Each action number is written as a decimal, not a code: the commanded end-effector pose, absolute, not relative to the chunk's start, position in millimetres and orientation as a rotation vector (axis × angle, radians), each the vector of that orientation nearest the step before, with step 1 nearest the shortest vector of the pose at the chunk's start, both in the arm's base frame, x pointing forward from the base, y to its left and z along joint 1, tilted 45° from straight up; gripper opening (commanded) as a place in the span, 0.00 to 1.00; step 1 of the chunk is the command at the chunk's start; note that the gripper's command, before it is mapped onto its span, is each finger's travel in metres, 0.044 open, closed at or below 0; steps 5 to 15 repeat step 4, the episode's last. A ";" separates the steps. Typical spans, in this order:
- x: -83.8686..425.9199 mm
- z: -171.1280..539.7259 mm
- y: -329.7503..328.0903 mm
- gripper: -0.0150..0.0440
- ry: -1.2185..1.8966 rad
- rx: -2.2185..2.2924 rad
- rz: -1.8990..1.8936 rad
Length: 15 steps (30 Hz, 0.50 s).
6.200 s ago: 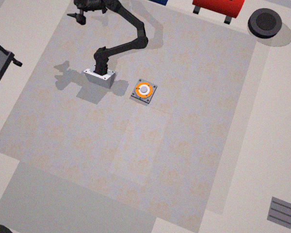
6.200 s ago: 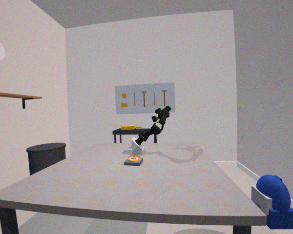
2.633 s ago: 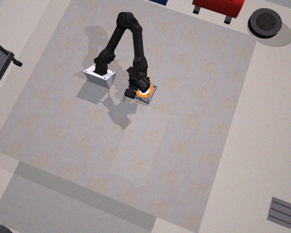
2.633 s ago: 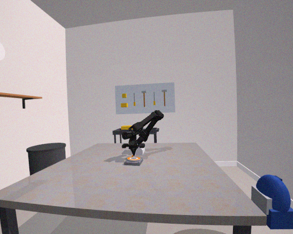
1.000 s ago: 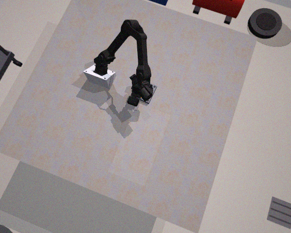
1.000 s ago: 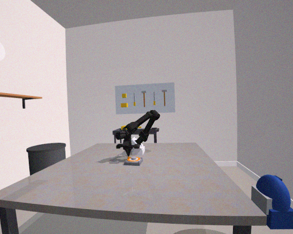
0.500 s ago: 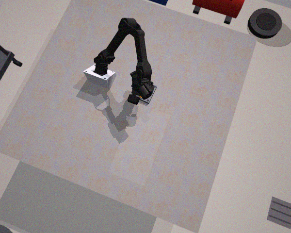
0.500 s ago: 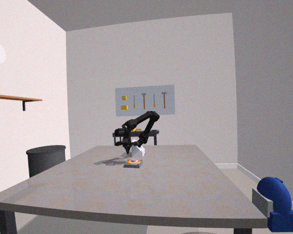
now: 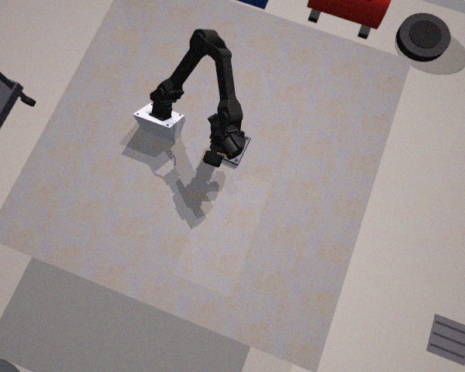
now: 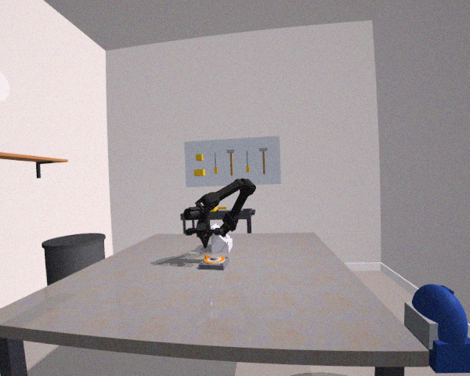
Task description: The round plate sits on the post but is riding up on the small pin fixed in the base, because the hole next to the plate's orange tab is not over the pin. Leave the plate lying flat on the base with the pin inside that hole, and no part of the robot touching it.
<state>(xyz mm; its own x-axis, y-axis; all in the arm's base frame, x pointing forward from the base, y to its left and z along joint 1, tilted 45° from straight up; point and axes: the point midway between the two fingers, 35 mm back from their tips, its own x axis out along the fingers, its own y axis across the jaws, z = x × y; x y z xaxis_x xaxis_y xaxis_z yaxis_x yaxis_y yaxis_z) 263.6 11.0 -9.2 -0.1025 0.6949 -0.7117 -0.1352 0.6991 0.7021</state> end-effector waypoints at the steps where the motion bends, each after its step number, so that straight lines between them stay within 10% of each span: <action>1: 263.5 -9.2 11.2 0.25 1.526 0.484 0.742; 15: 263.5 -9.2 11.2 0.25 1.526 0.484 0.742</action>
